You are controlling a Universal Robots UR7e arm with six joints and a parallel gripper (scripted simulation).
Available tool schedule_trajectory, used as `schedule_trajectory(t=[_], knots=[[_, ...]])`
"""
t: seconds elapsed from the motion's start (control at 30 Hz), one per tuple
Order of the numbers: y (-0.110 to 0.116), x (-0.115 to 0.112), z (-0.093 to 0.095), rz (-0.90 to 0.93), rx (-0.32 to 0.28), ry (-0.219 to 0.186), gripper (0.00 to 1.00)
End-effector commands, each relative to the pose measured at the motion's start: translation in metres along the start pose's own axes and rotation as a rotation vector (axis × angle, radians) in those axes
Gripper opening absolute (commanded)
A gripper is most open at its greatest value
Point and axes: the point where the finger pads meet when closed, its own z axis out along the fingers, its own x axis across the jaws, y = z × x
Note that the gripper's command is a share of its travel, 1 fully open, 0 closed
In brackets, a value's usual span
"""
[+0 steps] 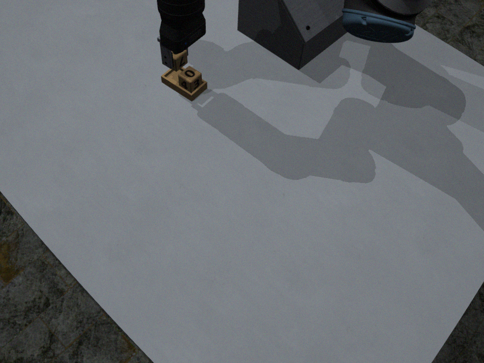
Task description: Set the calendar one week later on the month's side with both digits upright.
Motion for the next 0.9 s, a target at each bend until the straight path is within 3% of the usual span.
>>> schedule_trajectory(t=[0.0, 0.87], knots=[[-0.0003, 0.0012, 0.0005, 0.002, -0.001, 0.000, 0.60], [0.0008, 0.0016, 0.0059, 0.002, -0.003, 0.002, 0.60]])
